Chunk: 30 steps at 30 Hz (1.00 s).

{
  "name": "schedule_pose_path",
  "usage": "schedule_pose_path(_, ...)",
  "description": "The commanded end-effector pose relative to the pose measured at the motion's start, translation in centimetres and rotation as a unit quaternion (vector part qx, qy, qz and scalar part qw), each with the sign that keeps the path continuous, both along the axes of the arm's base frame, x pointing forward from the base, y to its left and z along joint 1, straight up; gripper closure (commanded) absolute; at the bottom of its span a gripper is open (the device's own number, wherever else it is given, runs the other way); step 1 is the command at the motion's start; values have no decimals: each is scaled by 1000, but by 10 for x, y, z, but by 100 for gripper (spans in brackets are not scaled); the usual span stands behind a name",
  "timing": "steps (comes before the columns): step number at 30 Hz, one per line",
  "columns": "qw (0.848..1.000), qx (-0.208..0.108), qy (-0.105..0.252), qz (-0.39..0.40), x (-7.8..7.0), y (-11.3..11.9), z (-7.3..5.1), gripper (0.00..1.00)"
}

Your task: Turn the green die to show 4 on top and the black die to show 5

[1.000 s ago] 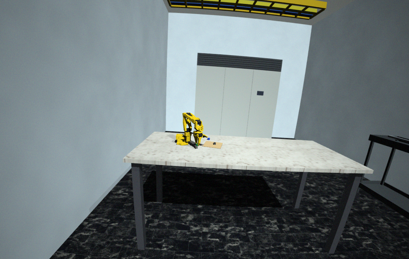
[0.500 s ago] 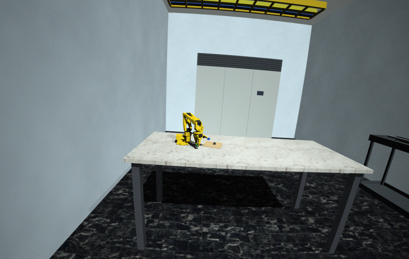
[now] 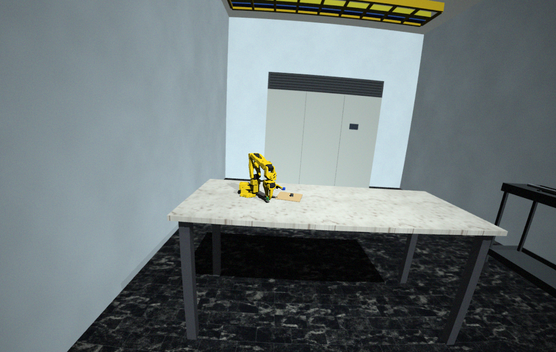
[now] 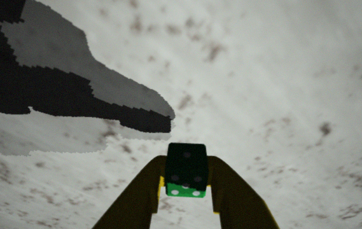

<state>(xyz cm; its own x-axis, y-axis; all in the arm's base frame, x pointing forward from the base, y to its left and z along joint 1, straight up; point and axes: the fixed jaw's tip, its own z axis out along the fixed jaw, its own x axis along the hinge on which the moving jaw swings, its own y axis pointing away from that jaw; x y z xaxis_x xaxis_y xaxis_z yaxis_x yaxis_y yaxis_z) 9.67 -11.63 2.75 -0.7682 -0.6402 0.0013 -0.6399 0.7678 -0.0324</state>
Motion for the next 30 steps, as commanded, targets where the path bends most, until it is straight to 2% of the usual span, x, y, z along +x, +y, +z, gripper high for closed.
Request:
schedule_pose_path(1,1000,-5,-5,1,1,-2,0,100)
schedule_pose_path(30,1000,-5,-5,1,1,-2,-11,100)
